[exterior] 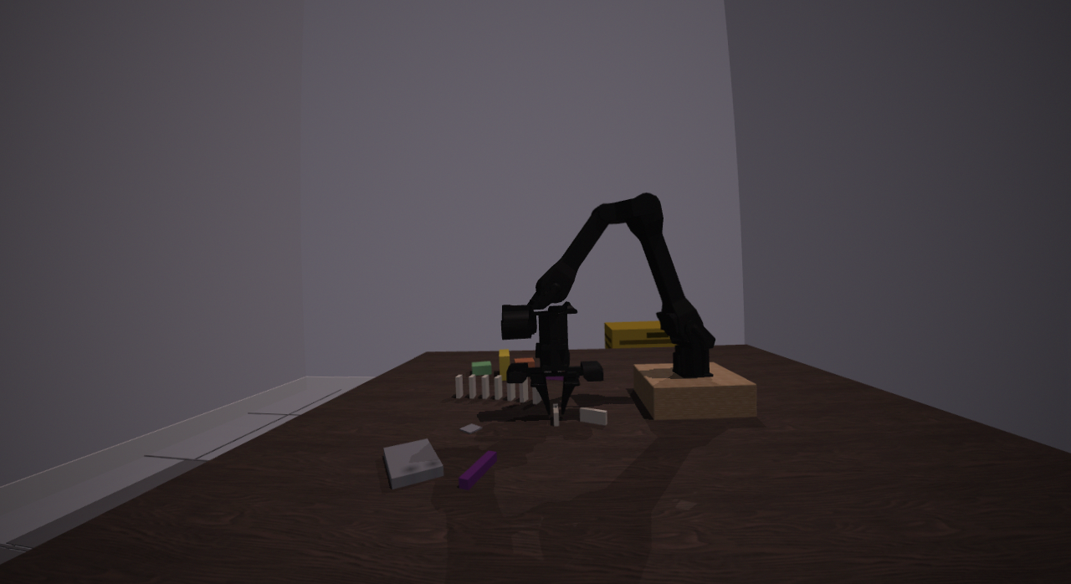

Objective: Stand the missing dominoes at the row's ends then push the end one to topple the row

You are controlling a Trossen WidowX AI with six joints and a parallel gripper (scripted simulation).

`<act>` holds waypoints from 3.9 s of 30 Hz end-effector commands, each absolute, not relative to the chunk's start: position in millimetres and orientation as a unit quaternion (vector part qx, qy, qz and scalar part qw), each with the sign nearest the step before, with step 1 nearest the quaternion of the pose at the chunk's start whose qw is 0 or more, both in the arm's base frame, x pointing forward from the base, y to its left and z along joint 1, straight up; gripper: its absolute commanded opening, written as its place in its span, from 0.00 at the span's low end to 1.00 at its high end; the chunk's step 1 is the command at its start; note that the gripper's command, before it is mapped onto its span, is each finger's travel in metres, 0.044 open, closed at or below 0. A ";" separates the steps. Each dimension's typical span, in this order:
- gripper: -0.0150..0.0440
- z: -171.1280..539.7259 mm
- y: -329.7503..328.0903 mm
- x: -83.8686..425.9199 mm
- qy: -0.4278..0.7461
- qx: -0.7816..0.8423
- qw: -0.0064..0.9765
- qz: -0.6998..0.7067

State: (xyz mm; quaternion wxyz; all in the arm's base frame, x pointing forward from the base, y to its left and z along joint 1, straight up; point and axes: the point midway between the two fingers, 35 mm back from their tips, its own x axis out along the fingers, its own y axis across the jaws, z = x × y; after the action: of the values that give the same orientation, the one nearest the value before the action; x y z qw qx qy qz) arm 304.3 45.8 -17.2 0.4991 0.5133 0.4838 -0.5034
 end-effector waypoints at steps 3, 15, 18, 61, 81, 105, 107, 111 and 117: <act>0.30 -17.6 46.3 304.1 0.486 0.513 0.499 -0.502; 0.30 61.7 49.1 301.8 0.486 0.514 0.499 -0.502; 0.30 97.7 50.4 300.7 0.486 0.514 0.499 -0.502; 0.30 94.6 232.5 327.7 0.502 0.062 0.834 -0.219; 0.30 84.3 242.4 318.6 0.243 0.022 0.940 -0.240; 0.30 103.2 246.7 279.9 -0.004 0.020 0.976 -0.215; 0.30 103.2 246.7 279.9 -0.004 0.020 0.976 -0.215; 0.30 103.2 246.7 279.9 -0.004 0.020 0.976 -0.215; 0.30 103.2 246.7 279.9 -0.004 0.020 0.976 -0.215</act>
State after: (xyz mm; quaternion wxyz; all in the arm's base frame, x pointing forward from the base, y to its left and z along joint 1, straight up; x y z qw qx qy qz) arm 280.1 246.9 102.9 0.9765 0.0186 -0.0010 -0.2147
